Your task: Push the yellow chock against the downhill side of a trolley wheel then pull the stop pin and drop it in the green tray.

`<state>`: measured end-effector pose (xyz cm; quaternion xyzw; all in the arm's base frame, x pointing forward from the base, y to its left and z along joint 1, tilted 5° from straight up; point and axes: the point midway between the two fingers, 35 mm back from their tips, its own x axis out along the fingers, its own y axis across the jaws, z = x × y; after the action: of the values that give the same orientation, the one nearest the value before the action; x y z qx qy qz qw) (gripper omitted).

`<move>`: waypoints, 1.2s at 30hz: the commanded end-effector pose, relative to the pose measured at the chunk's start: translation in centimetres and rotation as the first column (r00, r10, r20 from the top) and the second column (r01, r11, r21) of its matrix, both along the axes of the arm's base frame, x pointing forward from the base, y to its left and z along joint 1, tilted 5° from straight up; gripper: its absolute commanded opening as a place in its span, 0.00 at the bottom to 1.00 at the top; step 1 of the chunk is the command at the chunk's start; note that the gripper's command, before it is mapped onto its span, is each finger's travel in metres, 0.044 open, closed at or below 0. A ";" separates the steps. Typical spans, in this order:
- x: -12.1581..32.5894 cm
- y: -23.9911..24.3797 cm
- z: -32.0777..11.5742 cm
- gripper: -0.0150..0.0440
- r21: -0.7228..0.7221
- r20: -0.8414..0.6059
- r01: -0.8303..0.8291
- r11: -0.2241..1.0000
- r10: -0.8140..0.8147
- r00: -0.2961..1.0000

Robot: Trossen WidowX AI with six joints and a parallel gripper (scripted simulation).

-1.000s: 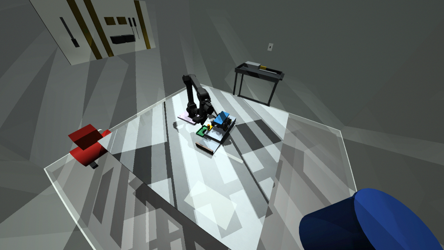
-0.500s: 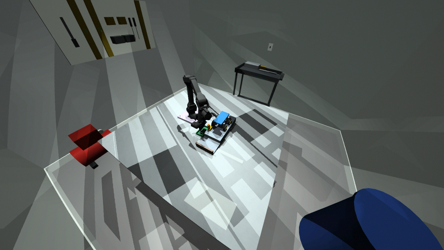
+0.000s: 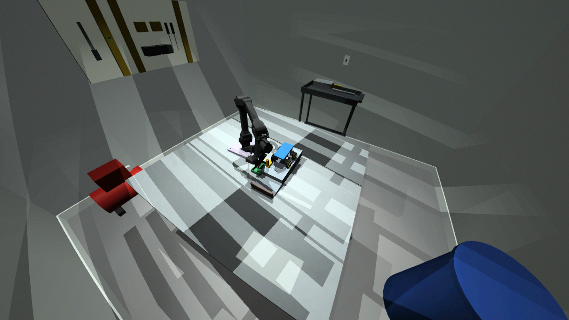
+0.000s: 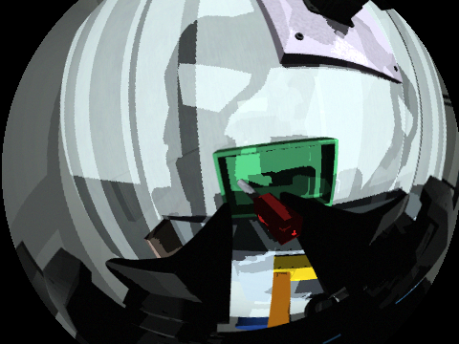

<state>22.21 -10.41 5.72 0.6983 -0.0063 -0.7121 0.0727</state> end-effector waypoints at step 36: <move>-0.2 2.6 -1.2 0.58 -0.003 0.000 0.004 1.000 -0.004 1.000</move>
<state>22.07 -7.95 4.69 0.6983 -0.0054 -0.7122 0.0719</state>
